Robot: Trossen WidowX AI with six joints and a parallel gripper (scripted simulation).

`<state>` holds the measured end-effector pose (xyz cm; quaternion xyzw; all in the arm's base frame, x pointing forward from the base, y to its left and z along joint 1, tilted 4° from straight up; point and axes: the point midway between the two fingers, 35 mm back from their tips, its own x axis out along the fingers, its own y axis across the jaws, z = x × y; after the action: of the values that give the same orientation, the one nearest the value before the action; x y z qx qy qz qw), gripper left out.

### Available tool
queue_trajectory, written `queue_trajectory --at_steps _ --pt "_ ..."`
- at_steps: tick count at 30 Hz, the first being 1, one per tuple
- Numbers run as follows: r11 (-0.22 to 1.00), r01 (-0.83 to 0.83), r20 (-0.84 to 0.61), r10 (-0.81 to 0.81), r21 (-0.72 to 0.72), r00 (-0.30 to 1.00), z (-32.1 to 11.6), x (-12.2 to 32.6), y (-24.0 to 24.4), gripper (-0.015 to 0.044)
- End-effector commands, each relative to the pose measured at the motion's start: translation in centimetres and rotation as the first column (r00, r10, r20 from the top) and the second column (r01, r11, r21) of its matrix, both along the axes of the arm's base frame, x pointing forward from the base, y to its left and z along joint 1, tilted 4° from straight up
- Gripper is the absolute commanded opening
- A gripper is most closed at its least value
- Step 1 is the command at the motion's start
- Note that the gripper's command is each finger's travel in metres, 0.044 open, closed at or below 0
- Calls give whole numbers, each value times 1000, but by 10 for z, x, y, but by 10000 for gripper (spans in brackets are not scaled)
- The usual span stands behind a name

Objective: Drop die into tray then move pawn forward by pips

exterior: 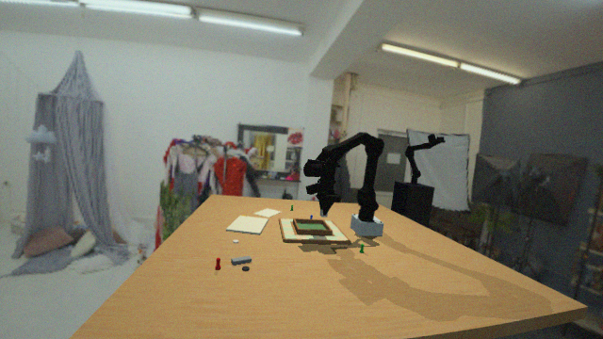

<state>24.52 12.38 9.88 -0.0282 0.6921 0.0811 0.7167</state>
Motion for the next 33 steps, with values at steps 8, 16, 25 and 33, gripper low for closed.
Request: queue_trajectory --at_steps 8,16,25,33 --pt "1000 30 -2 -30 0 1000 -16 18 -47 0" --pt "999 54 -4 -54 -1 999 -27 25 -84 0" --pt "997 71 45 -71 4 996 -34 28 -104 0" --pt "995 86 308 -95 42 947 -38 32 -102 0"
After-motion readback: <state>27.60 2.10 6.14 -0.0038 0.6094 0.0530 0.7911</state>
